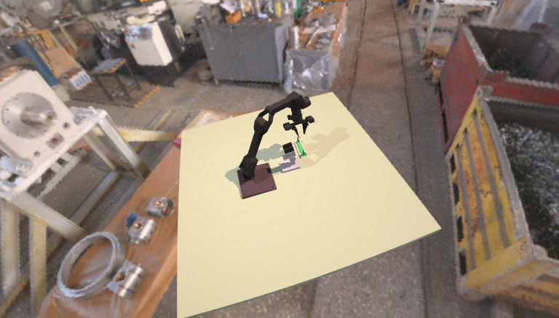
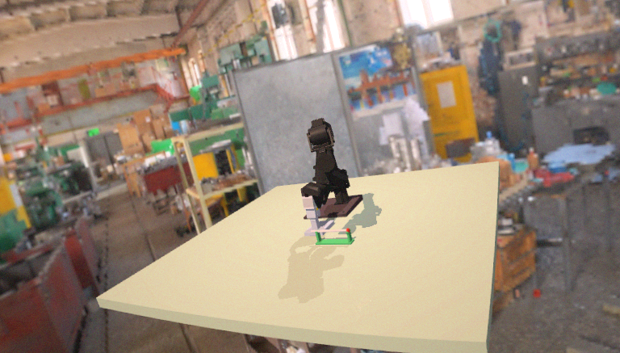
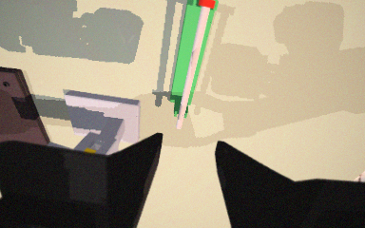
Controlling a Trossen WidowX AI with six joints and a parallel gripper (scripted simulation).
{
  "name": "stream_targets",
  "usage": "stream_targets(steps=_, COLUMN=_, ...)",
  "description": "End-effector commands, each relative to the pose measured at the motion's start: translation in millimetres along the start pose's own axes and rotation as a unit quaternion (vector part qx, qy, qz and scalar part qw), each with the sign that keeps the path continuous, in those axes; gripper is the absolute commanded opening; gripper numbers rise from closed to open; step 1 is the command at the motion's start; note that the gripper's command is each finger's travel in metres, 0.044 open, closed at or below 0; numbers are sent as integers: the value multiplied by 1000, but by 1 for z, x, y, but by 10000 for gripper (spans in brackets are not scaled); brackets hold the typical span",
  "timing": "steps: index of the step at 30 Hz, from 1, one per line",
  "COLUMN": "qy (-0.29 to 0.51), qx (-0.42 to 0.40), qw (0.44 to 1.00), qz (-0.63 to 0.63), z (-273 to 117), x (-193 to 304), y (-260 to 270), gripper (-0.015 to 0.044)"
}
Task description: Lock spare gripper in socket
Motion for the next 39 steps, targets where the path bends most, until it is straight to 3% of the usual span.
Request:
stream_targets(steps=1, qy=-8, qx=2, qw=1000, qz=-2, z=3, x=-2, y=-3, gripper=180)
stream_targets(steps=12, qy=-23, qx=-16, qw=999, qz=17, z=63, x=-21, y=-9, gripper=180)
stream_targets(steps=39, qy=-24, qx=-17, qw=999, qz=18, z=102, x=-35, y=-11, gripper=180)
Point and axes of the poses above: the point midway between the two fingers, 35 mm back from their tips, its own z axis out along the fingers, its own y axis across the jaws, x = y × z, the point moved 4 cm from there along -z, back along the fingers, and after that the axes turned 13 degrees about -z, right-handed, at the moved point
